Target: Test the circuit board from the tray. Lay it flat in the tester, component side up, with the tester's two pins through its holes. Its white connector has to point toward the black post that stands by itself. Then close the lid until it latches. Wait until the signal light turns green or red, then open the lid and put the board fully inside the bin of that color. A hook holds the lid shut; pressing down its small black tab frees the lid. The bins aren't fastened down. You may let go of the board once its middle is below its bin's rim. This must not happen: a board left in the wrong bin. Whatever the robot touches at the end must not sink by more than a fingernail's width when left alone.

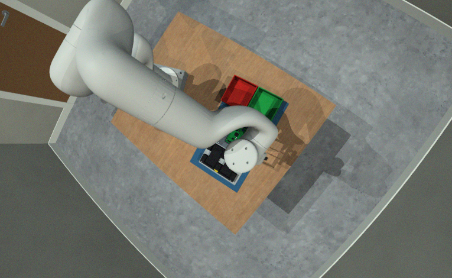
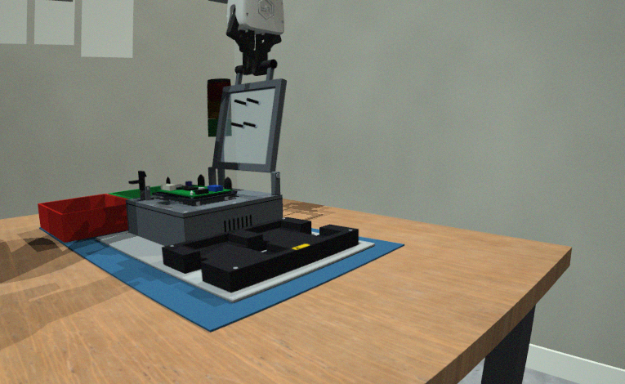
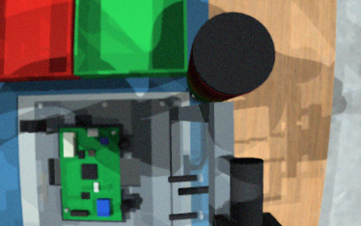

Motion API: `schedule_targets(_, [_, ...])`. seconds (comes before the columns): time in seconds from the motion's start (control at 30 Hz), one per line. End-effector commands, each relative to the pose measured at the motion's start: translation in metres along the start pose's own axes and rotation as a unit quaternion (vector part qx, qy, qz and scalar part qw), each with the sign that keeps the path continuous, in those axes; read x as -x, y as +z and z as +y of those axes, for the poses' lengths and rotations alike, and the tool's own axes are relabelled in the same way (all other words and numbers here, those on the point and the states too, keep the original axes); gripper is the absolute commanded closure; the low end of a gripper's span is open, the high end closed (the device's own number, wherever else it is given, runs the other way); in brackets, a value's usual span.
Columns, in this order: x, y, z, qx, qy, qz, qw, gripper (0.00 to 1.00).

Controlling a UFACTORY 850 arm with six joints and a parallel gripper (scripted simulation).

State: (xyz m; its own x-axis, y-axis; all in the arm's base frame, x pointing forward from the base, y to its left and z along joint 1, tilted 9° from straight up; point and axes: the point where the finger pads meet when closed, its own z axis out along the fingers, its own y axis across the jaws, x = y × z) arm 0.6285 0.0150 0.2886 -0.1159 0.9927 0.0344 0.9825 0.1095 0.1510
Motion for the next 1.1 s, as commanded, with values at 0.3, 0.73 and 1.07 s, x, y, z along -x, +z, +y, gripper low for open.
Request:
schedule_targets(0.3, [0.0, -0.004, -0.02, 0.0, 0.0, 0.0, 1.0, 1.0])
schedule_targets(0.73, [0.0, -0.004, -0.049, 0.0, 0.0, 0.0, 1.0, 1.0])
schedule_targets(1.07, [0.0, 0.002, -0.085, 0.0, 0.0, 0.0, 1.0, 1.0])
